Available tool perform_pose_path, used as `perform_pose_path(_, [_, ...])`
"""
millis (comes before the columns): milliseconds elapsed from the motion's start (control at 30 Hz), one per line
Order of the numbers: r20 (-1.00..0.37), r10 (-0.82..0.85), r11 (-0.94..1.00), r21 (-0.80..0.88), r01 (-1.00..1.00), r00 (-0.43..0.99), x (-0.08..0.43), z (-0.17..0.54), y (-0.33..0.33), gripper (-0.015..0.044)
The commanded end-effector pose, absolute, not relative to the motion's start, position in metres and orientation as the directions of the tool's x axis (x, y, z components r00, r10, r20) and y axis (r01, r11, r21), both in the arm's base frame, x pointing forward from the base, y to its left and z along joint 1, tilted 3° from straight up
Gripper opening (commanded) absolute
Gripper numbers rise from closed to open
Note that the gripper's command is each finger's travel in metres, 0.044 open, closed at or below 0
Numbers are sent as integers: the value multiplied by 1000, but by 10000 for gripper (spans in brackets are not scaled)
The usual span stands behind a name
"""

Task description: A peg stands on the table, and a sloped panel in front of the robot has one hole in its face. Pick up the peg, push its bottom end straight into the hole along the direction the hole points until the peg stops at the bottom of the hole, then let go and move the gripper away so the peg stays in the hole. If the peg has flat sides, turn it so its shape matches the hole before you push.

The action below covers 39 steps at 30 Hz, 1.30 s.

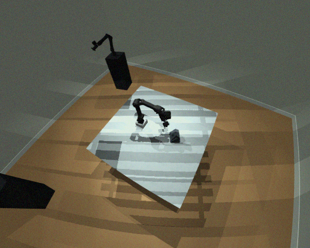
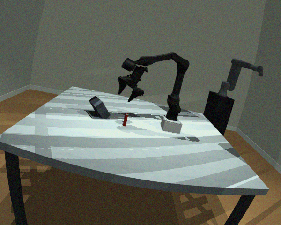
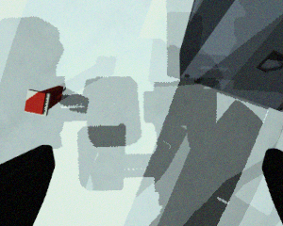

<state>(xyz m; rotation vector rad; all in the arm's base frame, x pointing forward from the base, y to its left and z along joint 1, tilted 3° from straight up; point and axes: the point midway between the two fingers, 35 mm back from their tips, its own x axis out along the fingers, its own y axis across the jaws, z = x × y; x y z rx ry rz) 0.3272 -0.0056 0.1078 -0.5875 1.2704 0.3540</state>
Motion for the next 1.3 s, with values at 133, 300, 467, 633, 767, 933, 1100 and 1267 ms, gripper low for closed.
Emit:
perform_pose_path(133, [-988,-37,862,-108,-496,150,324,86,21,440])
perform_pose_path(300, [-997,-29,893,-60,-447,75,320,75,36,440])
perform_pose_path(467, [-1000,-27,920,-25,-391,-1,314,63,51,440])
perform_pose_path(633, [-999,-28,927,-18,-374,-22,312,60,55,440])
perform_pose_path(767, [-999,-28,927,-18,-374,-22,312,57,55,440])
perform_pose_path(933, [-999,-28,927,-18,-374,-22,312,49,55,440])
perform_pose_path(1100, [-999,-28,927,-18,-374,-22,312,41,55,440])
perform_pose_path(1267, [-999,-28,927,-18,-374,-22,312,33,54,440])
